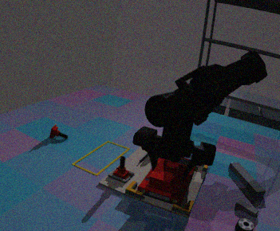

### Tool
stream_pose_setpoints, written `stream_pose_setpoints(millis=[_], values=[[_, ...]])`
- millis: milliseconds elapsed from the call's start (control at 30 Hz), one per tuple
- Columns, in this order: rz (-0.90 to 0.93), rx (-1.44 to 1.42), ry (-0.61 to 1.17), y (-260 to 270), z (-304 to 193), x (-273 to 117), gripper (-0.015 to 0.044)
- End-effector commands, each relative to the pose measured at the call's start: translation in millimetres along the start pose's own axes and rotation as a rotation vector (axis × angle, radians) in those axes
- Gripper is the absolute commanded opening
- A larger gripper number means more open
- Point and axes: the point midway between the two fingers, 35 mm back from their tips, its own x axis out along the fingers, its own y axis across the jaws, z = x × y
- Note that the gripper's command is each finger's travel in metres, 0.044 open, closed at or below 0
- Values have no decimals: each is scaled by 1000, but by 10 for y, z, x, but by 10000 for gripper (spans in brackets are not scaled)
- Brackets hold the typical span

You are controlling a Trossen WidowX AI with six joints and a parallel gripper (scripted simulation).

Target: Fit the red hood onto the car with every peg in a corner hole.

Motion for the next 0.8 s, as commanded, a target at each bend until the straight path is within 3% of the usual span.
stream_pose_setpoints(millis=[0,167,700,767], values=[[3,5,-2,0,1,13,0],[0,0,0,0,-1,0,0],[0,0,0,0,-1,7,420],[0,0,0,0,-1,7,440]])
